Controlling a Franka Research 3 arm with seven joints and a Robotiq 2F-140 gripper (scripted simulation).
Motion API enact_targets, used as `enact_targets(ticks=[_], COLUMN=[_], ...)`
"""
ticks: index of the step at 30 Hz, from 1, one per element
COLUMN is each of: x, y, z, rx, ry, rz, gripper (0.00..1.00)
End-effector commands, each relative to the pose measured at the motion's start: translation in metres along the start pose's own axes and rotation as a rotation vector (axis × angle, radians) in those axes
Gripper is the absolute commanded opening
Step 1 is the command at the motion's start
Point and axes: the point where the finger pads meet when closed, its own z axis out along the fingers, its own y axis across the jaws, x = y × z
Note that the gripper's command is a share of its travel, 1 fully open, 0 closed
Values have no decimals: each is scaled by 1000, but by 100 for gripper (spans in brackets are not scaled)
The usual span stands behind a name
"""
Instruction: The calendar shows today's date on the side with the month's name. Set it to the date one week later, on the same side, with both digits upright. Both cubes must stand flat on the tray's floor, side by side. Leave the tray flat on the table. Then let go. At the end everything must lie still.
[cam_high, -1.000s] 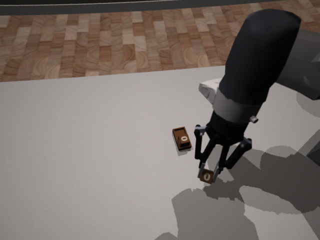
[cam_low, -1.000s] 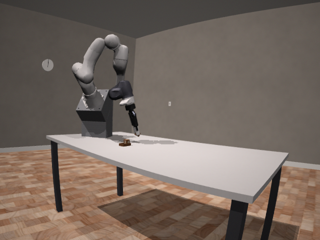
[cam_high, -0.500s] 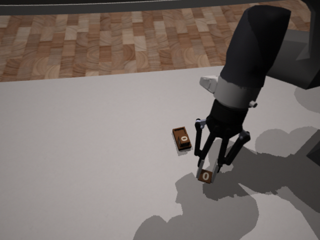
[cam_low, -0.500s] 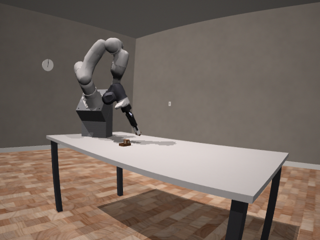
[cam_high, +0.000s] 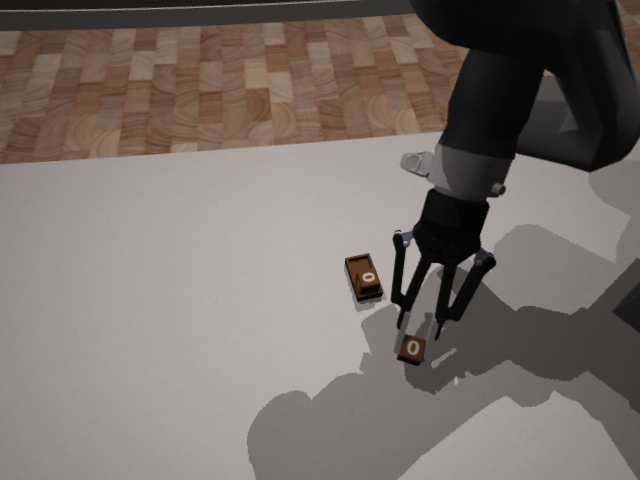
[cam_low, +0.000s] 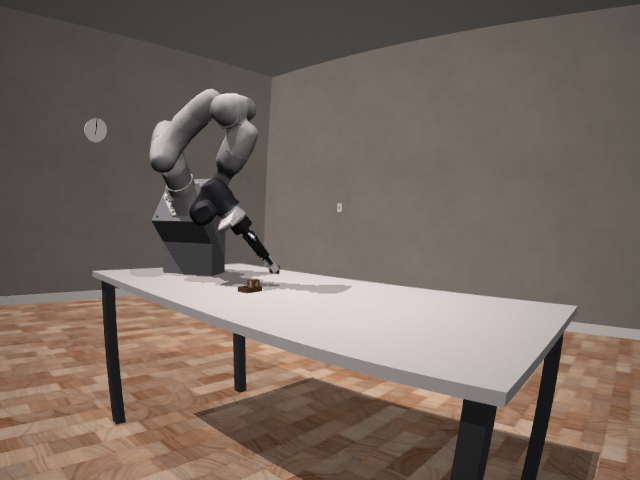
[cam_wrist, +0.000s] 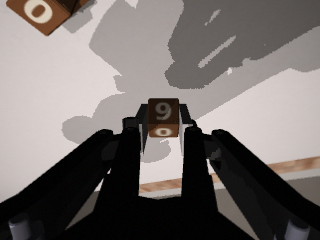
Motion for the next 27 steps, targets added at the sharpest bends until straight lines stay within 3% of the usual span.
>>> enact_targets(ticks=[1,27], x=[-22,-19], y=[-4,-4], z=[-5,-1], rx=[18,18], ry=[-95,-95], rz=[-32,-32], gripper=[17,17])
